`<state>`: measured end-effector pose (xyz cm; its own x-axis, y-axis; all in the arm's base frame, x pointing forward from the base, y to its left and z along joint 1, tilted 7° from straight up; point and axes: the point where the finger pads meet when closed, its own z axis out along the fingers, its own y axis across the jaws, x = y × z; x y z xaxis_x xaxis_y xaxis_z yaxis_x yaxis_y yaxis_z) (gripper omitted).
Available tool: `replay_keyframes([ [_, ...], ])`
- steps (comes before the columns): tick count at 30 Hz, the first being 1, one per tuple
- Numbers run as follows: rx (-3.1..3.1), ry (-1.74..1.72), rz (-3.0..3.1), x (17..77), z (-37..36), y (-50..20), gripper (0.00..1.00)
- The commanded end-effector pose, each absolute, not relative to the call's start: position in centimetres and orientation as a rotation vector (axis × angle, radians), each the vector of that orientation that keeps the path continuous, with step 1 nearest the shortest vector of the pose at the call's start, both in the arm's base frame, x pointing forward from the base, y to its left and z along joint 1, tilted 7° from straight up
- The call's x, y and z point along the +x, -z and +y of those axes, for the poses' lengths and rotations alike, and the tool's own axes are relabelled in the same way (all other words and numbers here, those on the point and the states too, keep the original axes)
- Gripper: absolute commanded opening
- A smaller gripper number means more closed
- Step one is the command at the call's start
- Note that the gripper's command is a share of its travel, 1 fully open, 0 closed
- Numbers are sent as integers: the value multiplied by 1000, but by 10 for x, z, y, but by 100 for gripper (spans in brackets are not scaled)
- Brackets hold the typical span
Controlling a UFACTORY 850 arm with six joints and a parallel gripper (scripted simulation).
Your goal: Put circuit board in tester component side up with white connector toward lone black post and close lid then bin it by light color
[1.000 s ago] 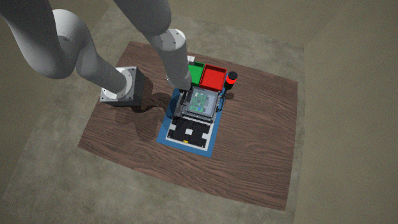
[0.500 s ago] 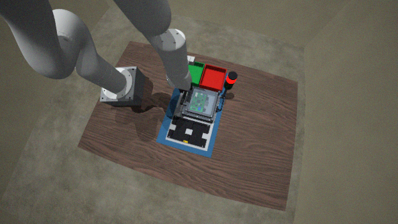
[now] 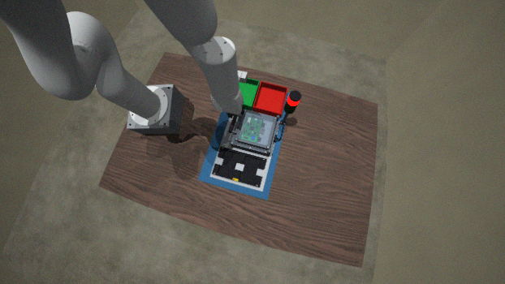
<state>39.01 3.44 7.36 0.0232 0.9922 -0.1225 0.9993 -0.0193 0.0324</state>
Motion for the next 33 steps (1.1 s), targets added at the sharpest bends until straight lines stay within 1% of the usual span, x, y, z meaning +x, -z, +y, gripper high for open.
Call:
replay_keyframes([
  [1,2165,97,2120,391,35,-74,0],
  [33,2176,96,2109,390,36,-89,0],
])
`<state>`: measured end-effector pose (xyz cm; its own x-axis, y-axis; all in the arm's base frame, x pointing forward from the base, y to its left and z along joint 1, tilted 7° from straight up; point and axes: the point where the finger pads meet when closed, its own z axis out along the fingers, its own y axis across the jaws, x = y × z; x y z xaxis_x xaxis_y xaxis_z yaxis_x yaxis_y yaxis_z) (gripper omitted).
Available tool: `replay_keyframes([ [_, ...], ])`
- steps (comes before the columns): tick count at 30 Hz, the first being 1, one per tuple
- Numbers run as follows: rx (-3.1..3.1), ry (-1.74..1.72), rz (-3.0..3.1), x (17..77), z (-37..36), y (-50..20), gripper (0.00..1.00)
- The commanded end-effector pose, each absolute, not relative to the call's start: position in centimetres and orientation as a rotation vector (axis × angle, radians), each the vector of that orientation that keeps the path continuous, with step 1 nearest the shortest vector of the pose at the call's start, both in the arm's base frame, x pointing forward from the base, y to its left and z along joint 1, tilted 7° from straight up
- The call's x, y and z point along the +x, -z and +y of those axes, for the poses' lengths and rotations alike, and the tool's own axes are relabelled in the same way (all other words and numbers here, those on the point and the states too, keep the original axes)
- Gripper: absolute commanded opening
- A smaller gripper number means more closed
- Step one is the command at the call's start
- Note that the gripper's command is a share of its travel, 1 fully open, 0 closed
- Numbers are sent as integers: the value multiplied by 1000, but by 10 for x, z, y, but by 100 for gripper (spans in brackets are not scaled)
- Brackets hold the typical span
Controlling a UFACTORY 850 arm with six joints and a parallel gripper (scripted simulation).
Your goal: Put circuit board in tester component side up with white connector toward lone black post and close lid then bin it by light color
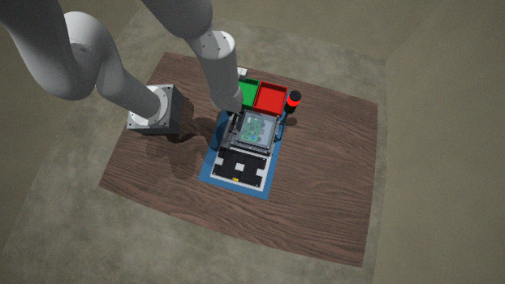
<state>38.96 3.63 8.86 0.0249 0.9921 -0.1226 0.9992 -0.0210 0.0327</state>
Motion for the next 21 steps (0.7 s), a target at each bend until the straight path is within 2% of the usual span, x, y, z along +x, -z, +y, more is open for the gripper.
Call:
replay_keyframes([
  [1,2181,96,2103,390,36,-89,0],
  [21,2497,66,1701,390,36,-89,0],
])
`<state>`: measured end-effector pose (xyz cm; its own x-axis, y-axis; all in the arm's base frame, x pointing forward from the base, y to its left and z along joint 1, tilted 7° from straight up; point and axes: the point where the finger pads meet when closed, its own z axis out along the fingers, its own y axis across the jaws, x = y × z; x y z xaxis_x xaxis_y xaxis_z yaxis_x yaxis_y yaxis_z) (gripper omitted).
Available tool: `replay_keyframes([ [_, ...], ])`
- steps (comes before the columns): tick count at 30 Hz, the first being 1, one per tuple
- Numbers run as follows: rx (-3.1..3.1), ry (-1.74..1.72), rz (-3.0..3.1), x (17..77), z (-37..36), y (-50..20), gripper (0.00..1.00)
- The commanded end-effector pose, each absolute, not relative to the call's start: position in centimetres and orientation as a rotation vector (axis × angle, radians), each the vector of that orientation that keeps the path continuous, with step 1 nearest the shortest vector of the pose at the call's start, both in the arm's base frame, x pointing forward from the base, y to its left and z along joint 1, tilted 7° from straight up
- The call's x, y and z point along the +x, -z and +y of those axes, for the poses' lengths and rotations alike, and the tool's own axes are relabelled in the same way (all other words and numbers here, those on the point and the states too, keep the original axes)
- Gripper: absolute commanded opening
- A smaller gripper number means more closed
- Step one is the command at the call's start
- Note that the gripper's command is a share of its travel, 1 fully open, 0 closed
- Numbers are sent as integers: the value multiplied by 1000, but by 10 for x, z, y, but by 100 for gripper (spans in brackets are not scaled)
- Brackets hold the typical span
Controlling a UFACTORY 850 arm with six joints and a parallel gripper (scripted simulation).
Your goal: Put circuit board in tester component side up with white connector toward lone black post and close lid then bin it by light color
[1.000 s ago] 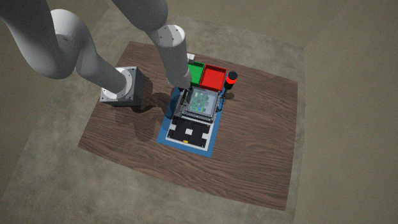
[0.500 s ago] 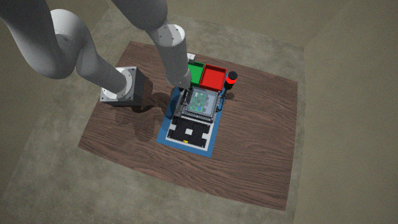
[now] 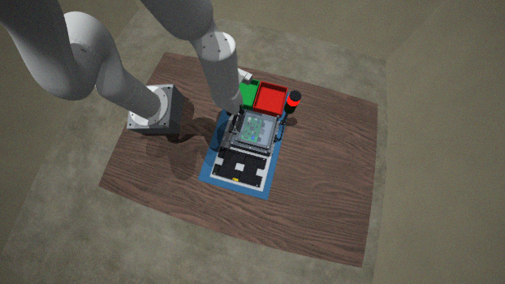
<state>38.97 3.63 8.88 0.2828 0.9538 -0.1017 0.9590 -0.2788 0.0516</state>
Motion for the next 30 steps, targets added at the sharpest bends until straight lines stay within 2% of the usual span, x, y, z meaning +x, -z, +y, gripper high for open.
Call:
replay_keyframes([
  [1,2527,63,1655,390,36,-89,0],
  [30,2969,-14,526,390,36,-89,0],
])
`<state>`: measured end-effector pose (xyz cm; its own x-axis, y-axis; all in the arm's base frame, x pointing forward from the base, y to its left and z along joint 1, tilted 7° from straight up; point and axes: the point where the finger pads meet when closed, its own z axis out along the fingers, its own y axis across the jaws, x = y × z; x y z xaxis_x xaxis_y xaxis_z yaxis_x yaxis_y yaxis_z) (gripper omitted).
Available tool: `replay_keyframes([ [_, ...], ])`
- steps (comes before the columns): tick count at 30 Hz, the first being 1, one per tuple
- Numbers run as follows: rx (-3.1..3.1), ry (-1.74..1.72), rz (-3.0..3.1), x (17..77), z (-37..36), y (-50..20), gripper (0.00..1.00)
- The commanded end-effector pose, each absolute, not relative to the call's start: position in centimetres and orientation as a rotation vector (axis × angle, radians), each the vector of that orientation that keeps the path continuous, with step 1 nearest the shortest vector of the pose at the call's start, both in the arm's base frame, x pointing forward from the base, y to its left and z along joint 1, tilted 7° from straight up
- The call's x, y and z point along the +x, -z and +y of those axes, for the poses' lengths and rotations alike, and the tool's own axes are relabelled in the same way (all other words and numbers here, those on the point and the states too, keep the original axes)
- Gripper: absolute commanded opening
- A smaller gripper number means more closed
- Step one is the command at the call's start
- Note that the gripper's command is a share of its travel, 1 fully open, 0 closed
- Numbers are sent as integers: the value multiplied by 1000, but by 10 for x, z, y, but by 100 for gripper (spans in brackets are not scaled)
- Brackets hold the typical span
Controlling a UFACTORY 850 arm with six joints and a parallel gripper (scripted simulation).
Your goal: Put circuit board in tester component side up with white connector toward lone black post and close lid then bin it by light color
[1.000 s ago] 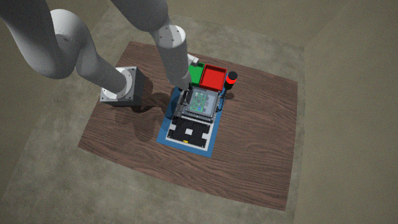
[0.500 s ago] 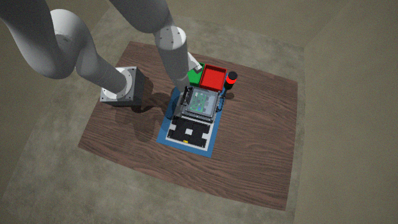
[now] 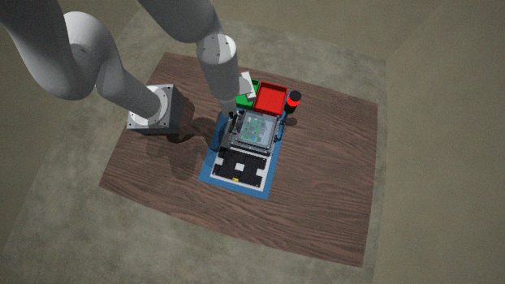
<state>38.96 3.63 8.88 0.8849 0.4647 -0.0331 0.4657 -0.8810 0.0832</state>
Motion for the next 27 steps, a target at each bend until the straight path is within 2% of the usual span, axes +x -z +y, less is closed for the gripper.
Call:
replay_keyframes([
  [1,2976,-17,485,390,36,-89,0],
  [15,3017,-45,44,390,36,-89,0],
  [27,3018,-49,-32,390,36,-89,0],
])
